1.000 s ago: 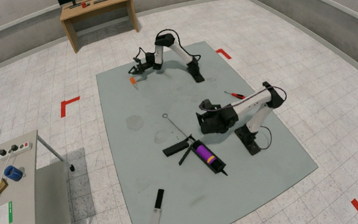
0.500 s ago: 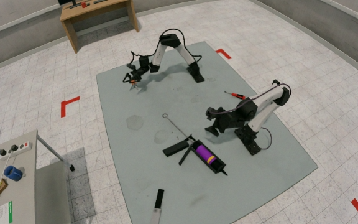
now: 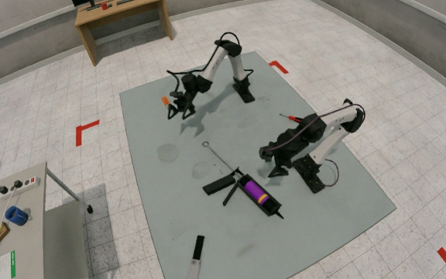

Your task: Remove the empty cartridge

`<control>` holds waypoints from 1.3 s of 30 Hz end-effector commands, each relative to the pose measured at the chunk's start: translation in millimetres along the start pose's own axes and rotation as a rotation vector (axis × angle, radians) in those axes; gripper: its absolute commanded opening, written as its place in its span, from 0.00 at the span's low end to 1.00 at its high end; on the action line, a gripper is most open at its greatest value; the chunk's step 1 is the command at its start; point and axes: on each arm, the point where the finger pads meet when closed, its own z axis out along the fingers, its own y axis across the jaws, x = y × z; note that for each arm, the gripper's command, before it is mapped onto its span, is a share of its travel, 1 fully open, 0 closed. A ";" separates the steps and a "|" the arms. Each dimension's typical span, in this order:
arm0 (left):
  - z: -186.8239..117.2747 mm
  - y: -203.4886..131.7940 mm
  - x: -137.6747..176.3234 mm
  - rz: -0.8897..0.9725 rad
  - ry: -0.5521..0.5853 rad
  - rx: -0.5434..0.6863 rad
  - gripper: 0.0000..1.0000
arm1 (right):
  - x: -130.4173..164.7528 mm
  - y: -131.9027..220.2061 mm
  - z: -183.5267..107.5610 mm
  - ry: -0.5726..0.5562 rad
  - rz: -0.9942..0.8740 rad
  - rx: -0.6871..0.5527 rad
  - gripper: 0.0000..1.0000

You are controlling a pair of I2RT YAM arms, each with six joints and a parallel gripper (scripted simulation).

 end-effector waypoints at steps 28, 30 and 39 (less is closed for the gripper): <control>29.8 30.3 6.7 0.328 0.253 -0.062 0.75 | 28.0 377.8 -108.9 0.334 -0.314 -0.453 1.00; 39.5 32.0 10.4 0.430 0.300 -0.020 0.75 | 34.9 374.4 -107.7 0.352 -0.309 -0.442 1.00; 93.0 40.0 33.5 0.827 0.543 0.173 0.75 | 67.6 356.2 -99.9 0.416 -0.308 -0.392 1.00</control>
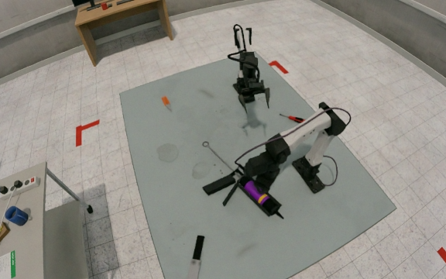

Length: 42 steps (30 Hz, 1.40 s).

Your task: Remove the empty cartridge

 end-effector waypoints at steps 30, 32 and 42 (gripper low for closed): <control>63.0 8.2 -10.9 0.357 0.101 0.105 0.75 | 39.4 -19.3 19.9 0.024 0.028 0.047 1.00; 65.9 8.9 -10.8 0.356 0.101 0.105 0.75 | 41.2 -19.8 20.8 0.024 0.029 0.048 1.00; 75.4 9.4 -10.6 0.353 0.099 0.101 0.67 | 47.5 -21.2 24.1 0.018 0.030 0.049 1.00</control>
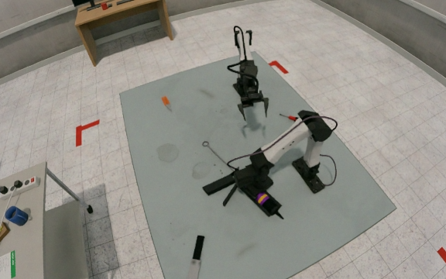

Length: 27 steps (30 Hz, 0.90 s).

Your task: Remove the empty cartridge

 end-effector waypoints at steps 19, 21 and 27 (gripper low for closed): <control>-18.0 -2.5 -12.5 0.050 -0.179 0.004 0.41 | 8.2 -8.6 11.0 -0.051 0.012 0.008 1.00; -20.3 0.0 -9.9 0.039 -0.181 -0.006 0.41 | 8.4 -8.0 11.5 -0.058 0.011 0.002 1.00; -33.6 7.3 1.8 -0.006 -0.233 -0.041 0.41 | 8.0 -7.9 11.0 -0.081 0.011 -0.001 1.00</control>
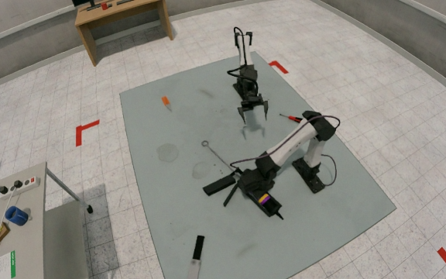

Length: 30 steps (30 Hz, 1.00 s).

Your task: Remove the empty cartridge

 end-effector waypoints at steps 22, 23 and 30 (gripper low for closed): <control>-24.0 5.6 -3.4 -0.011 -0.086 -0.040 0.41 | -8.3 -5.6 -5.8 -0.104 0.010 0.001 1.00; -24.1 4.9 -4.7 -0.017 -0.088 -0.037 0.41 | -12.2 -6.6 -7.7 -0.116 0.010 0.008 1.00; -25.6 2.2 -21.4 -0.044 -0.098 -0.010 0.41 | -16.0 -11.4 -15.1 -0.141 0.017 0.026 1.00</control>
